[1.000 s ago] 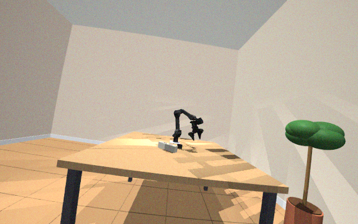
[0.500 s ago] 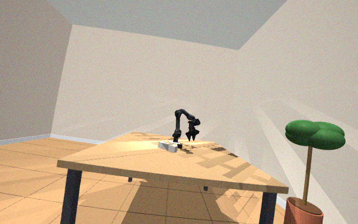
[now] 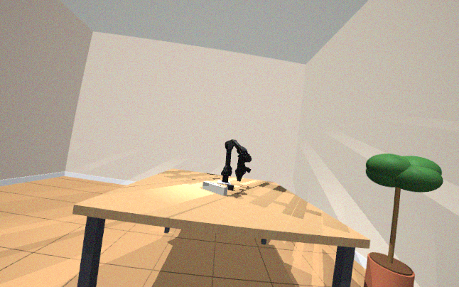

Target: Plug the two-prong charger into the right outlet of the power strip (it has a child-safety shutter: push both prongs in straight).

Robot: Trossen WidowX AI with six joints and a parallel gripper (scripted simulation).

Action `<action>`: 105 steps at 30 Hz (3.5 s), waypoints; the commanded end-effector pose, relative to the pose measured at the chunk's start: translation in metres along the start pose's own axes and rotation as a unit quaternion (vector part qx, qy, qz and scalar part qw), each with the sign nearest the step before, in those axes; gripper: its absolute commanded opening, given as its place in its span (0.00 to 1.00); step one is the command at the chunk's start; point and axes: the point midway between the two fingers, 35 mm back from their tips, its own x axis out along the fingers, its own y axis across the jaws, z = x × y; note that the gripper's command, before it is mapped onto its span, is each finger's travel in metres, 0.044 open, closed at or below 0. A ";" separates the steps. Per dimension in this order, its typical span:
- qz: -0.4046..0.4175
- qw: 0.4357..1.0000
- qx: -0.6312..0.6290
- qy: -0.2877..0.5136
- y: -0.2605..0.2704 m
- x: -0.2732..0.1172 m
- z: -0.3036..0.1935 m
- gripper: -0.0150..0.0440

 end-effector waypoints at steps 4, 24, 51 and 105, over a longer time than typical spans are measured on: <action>0.032 0.997 0.071 0.016 0.001 0.003 -0.024 1.00; 0.085 0.979 0.181 0.044 0.009 0.008 -0.062 1.00; 0.085 0.979 0.181 0.044 0.014 0.046 -0.061 1.00; 0.085 0.979 0.181 0.044 0.010 0.016 -0.062 0.25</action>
